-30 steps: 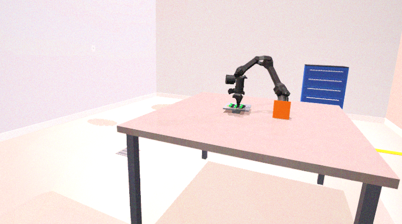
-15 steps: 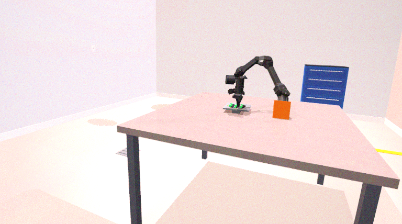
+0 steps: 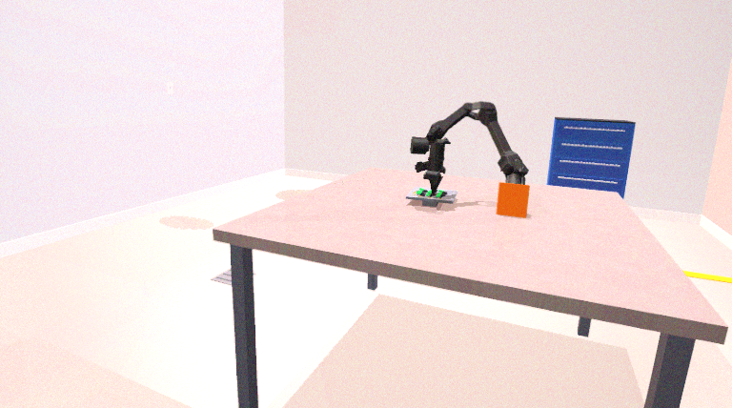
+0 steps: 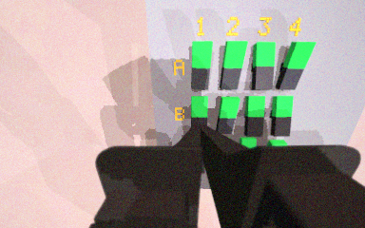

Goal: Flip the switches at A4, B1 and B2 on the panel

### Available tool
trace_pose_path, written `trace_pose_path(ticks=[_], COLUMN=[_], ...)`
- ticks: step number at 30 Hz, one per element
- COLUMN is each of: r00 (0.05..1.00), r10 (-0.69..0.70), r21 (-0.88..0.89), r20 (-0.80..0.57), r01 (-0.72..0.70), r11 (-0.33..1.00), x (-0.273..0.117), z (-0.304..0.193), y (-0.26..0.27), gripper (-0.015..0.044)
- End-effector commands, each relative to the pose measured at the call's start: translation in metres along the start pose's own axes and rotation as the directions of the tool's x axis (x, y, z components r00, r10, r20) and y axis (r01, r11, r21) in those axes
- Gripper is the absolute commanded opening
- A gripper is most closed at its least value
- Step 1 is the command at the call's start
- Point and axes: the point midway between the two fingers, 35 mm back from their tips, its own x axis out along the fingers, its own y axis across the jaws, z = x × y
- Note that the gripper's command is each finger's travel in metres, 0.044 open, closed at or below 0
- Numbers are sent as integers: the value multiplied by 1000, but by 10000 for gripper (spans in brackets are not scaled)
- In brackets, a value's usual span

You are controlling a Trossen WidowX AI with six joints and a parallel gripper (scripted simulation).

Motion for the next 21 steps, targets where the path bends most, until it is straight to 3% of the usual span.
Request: trace_pose_path(ticks=[1,16,21], r00=[1000,1000,1000], r10=[-4,-4,1], r21=[-2,-2,-1], r20=[3,3,-20], r01=[4,4,-1], r11=[1000,1000,1000], x=[1,3,-51], z=[1,1,4], y=[-1,-1,1], gripper=[0,0,0])
